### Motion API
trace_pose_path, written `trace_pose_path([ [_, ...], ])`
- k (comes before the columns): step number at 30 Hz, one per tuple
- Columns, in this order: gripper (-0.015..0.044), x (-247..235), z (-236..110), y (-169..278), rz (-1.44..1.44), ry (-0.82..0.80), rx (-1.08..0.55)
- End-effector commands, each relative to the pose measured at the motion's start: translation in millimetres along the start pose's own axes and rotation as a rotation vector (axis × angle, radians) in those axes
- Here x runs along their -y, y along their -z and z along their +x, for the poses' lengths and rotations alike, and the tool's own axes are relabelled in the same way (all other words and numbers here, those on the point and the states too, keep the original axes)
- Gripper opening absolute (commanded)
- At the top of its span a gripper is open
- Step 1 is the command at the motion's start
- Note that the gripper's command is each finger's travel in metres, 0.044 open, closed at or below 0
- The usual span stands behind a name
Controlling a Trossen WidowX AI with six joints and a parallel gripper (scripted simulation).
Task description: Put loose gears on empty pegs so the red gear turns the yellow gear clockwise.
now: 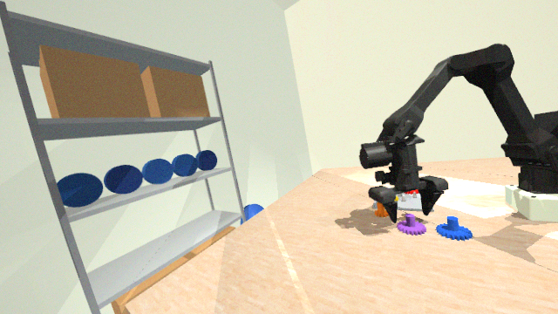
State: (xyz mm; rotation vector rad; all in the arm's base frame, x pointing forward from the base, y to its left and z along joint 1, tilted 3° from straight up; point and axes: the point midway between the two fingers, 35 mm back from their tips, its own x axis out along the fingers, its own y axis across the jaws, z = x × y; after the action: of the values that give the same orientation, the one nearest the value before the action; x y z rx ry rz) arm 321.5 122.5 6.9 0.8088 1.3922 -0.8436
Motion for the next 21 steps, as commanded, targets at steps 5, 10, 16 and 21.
trace_pose_path([
  [5, 0.0361, 1.1, 2.5, -0.7, 0.002, 0.005, 0.005],
  [10, 0.0230, 1.1, 2.5, -0.7, 0.002, 0.005, 0.005],
  [16, 0.0072, 1.1, 2.5, -0.7, 0.002, 0.005, 0.005],
  [21, 0.0039, 1.1, 2.5, -0.7, 0.002, 0.005, 0.005],
])
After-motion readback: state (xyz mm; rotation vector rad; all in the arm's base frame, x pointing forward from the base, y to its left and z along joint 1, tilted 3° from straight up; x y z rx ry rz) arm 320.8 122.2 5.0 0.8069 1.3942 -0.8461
